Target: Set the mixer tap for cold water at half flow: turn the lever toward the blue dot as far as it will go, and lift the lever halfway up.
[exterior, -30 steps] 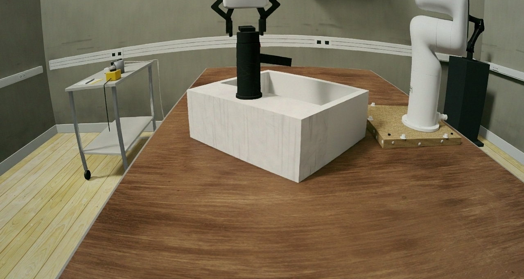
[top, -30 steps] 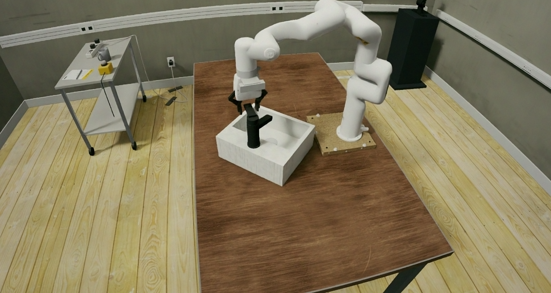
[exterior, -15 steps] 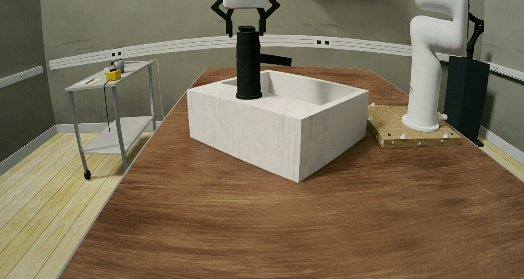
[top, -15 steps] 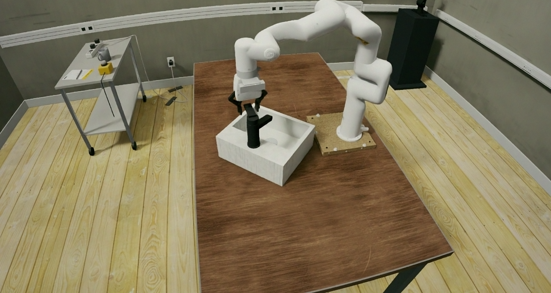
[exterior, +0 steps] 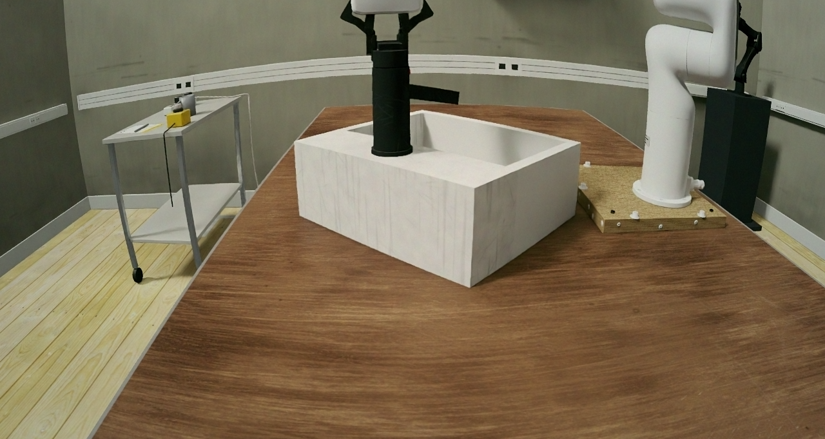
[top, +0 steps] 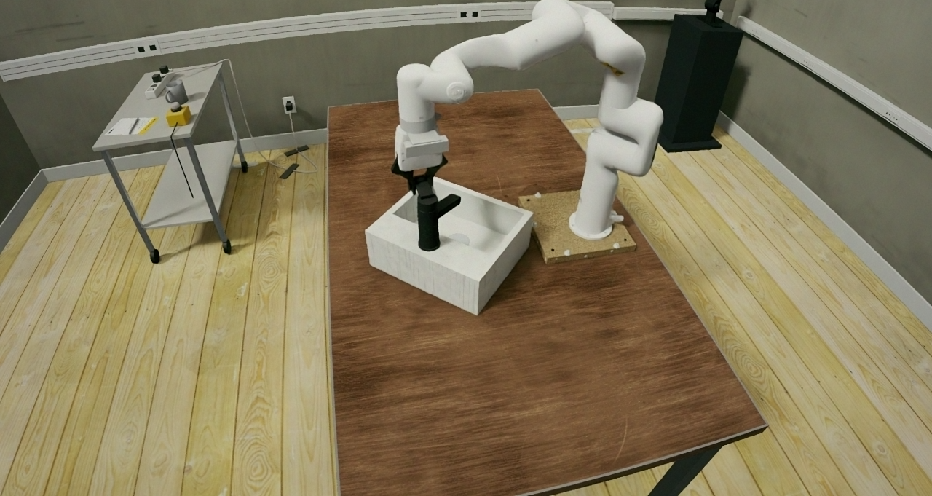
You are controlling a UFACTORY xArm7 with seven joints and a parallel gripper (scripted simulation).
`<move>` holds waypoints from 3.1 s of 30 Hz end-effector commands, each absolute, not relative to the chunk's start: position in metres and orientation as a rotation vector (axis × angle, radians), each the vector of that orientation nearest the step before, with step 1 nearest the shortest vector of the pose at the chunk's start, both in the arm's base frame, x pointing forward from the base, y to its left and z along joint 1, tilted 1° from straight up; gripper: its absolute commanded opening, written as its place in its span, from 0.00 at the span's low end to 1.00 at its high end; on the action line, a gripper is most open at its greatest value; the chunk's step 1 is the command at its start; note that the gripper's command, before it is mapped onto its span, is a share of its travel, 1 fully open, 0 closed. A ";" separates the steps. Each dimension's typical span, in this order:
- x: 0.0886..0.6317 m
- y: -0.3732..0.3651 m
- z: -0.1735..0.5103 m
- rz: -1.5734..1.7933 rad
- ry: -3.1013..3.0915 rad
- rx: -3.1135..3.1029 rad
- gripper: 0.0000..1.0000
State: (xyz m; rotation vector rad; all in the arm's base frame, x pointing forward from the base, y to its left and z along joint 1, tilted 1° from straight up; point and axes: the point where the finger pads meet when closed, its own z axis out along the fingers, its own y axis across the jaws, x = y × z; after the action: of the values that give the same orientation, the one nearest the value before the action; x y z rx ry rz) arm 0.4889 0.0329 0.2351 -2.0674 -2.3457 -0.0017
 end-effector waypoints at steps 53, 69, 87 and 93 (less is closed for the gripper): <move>0.489 0.037 0.248 -0.007 -2.348 -2.069 0.00; 0.489 0.038 0.249 -0.007 -2.348 -2.069 0.69; 0.489 0.038 0.249 -0.007 -2.348 -2.069 0.69; 0.489 0.038 0.249 -0.007 -2.348 -2.069 0.69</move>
State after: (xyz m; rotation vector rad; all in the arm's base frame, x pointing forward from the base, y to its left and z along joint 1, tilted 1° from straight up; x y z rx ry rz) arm 0.4883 0.0377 0.2474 -2.0670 -2.3459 -0.0014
